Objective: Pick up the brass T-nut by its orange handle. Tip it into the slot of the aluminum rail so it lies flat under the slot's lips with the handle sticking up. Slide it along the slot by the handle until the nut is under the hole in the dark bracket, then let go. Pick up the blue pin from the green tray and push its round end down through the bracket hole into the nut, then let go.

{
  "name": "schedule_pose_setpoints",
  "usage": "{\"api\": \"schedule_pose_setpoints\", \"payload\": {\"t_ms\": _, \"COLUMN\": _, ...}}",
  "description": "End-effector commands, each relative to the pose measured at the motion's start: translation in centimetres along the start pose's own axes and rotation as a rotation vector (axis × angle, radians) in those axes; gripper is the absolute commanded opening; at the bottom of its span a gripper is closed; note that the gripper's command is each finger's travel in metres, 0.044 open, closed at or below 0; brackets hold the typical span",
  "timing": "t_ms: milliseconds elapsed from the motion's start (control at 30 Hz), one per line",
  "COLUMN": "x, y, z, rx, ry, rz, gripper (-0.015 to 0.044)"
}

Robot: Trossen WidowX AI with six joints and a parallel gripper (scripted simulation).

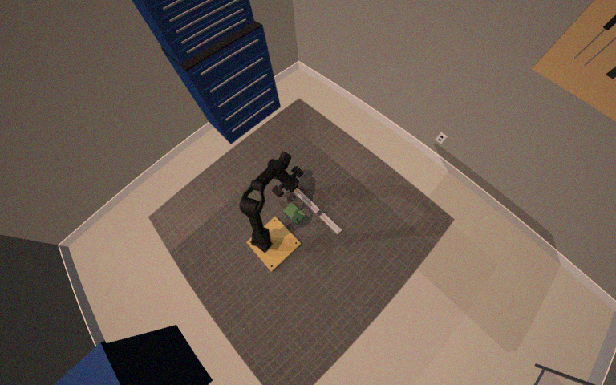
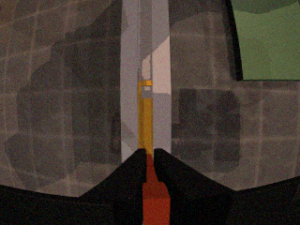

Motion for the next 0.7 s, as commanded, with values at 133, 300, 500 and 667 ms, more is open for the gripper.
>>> {"api": "schedule_pose_setpoints", "payload": {"t_ms": 133, "x": 0.09, "y": -0.27, "z": 0.17, "rx": 0.026, "ry": 0.011, "rz": -0.003, "gripper": -0.0150}}
{"api": "schedule_pose_setpoints", "payload": {"t_ms": 300, "x": 0.09, "y": -0.28, "z": 0.30, "rx": 0.035, "ry": 0.013, "rz": -0.003, "gripper": -0.0150}}
{"api": "schedule_pose_setpoints", "payload": {"t_ms": 500, "x": 0.09, "y": -0.29, "z": 0.46, "rx": 0.047, "ry": 0.016, "rz": -0.003, "gripper": -0.0150}}
{"api": "schedule_pose_setpoints", "payload": {"t_ms": 667, "x": 0.10, "y": -0.30, "z": 0.59, "rx": 0.057, "ry": 0.018, "rz": -0.003, "gripper": -0.0150}}
Point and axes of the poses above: the point midway between the two fingers, 35 mm back from their tips, its own y axis back along the fingers, its own z axis across the jaws, x = y × z, the point moved 7 cm from there along y, back along the fingers, and after that the axes turned 1 degree about -y, right-handed, at the moved point
